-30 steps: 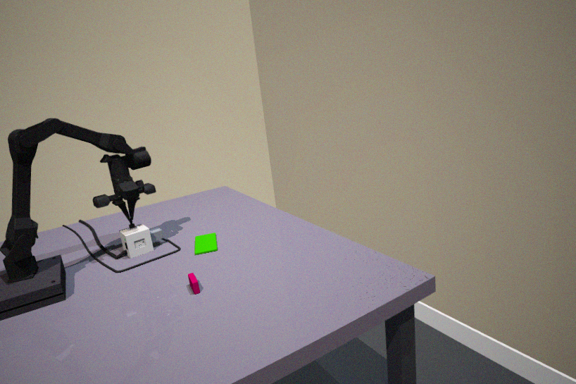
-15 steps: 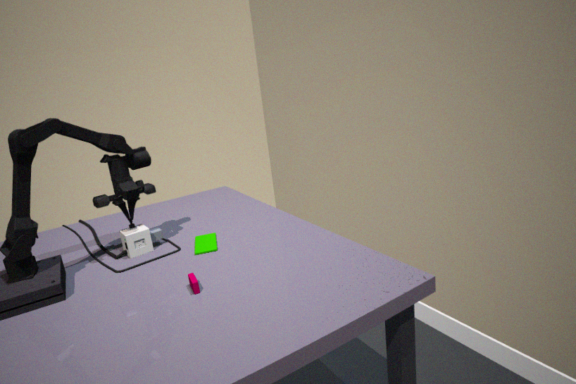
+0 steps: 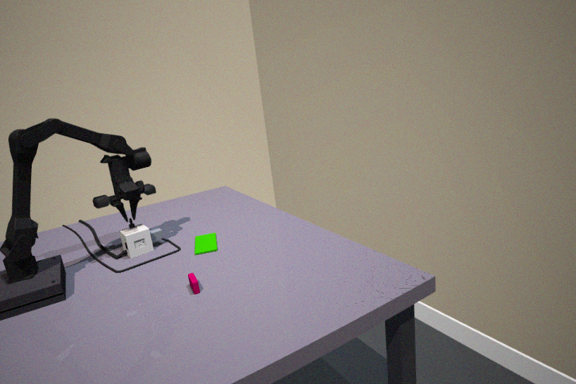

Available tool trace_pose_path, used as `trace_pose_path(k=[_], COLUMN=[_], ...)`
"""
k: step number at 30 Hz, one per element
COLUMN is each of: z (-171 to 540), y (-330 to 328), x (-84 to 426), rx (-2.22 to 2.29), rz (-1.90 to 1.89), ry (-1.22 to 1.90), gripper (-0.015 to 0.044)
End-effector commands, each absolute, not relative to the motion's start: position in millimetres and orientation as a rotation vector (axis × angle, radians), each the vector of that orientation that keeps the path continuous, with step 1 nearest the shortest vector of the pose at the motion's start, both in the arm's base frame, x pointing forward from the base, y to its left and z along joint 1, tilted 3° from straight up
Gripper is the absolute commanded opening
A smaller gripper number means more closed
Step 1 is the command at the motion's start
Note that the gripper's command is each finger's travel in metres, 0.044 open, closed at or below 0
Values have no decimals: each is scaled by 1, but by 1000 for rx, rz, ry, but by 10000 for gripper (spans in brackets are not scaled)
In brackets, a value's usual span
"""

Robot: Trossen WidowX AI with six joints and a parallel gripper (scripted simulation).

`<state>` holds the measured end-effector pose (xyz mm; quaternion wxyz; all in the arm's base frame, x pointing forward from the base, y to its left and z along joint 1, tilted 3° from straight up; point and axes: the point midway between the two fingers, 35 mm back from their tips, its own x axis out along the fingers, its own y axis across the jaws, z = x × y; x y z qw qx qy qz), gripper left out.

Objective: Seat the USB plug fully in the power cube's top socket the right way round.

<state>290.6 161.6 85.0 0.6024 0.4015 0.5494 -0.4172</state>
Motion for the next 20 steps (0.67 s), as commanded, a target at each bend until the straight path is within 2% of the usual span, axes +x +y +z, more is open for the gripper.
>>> trace_pose_path(k=[1, 20], z=[85, 96], y=[162, 162], x=[291, 290], rx=[930, 930], rz=[-966, -966], ry=[1272, 1272], gripper=[95, 95])
